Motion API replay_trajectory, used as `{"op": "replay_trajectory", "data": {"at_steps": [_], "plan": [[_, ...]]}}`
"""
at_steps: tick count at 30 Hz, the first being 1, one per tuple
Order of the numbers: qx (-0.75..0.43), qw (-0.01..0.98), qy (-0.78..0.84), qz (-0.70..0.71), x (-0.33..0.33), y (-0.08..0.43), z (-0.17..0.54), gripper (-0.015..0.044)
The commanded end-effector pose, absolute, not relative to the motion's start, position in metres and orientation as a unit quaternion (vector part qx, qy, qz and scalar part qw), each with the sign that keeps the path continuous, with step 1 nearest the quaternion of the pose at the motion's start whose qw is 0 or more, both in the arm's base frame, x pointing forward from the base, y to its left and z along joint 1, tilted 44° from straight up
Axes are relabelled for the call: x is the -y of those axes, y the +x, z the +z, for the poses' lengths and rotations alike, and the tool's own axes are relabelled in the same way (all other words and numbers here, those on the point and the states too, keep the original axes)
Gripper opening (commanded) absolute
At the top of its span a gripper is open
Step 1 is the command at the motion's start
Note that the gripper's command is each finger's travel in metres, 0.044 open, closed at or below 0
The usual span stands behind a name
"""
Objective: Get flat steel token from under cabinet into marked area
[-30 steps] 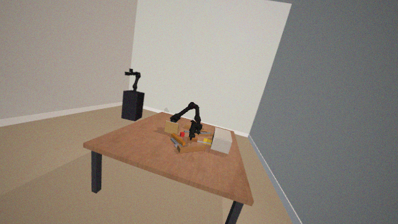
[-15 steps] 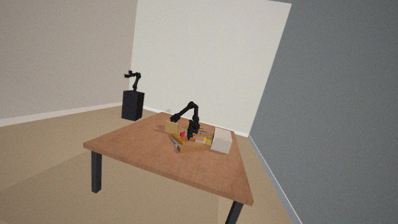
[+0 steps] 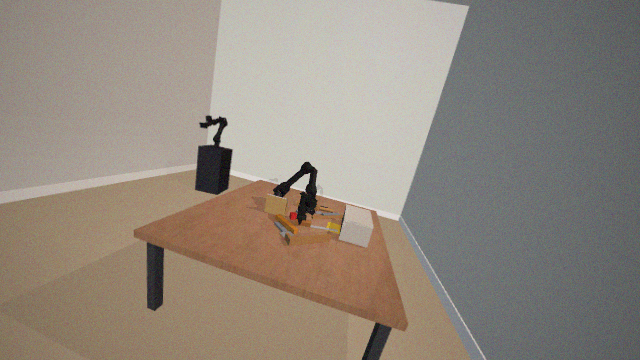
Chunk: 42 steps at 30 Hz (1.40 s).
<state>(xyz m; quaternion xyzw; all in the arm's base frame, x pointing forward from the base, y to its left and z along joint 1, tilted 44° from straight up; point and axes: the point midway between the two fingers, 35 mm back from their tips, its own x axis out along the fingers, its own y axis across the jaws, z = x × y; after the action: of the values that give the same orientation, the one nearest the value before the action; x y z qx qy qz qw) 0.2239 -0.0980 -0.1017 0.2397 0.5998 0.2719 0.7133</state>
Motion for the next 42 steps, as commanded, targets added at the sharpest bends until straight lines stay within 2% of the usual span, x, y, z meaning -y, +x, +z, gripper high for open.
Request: {"op": "replay_trajectory", "data": {"at_steps": [1,16,23,24,27,30,42], "plan": [[-0.6,0.713,0.24,0.272,0.098,0.223,-0.102,0.0],[-0.6,0.712,0.242,0.272,0.108,0.217,-0.106,0.0],[-0.6,0.711,0.243,0.274,0.104,0.217,-0.106,0.0184],[-0.6,0.711,0.243,0.274,0.104,0.217,-0.106,0.02],[-0.6,0.711,0.243,0.274,0.104,0.217,-0.106,0.02],[-0.6,0.712,0.242,0.272,0.104,0.217,-0.106,0.027],[-0.6,0.712,0.241,0.273,0.103,0.216,-0.106,0.027]]}}
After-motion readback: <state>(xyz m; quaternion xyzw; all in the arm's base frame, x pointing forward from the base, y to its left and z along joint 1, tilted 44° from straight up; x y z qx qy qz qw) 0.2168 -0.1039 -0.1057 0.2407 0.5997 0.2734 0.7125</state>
